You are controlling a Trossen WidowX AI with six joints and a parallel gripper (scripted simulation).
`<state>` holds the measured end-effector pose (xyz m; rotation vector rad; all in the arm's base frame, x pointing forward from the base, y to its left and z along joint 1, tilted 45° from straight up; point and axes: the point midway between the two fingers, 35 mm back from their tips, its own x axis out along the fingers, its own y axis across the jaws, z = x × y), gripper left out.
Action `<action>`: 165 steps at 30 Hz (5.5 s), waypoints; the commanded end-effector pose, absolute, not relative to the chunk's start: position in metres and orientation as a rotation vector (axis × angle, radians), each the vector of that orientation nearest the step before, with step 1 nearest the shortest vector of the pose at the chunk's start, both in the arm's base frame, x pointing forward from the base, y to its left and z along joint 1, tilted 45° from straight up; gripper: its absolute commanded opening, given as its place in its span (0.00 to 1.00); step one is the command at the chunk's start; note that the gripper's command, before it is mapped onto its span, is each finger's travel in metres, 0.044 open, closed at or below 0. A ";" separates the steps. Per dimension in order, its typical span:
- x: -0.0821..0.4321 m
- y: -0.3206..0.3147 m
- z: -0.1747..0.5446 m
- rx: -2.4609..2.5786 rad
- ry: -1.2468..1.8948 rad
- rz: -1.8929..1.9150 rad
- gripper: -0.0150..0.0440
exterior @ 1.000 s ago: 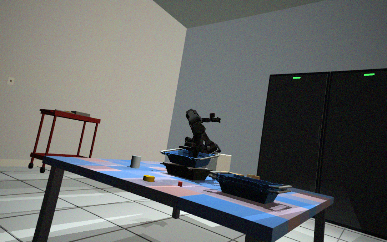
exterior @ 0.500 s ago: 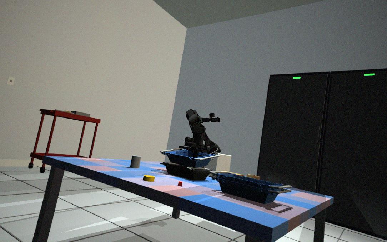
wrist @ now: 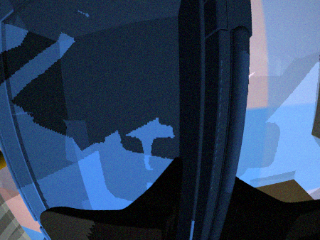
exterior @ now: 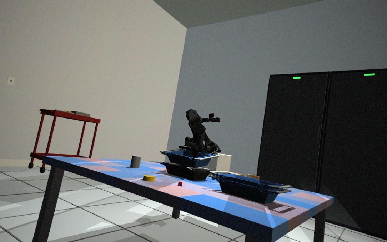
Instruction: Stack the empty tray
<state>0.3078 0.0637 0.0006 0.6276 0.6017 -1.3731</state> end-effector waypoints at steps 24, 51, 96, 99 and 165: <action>0.302 0.052 -0.006 0.616 0.613 -1.399 0.25; 0.302 0.052 -0.006 0.616 0.613 -1.399 0.25; 0.300 0.046 -0.011 0.616 0.613 -1.399 0.25; 0.300 0.046 -0.011 0.616 0.613 -1.399 0.25; 0.300 0.046 -0.011 0.616 0.613 -1.399 0.90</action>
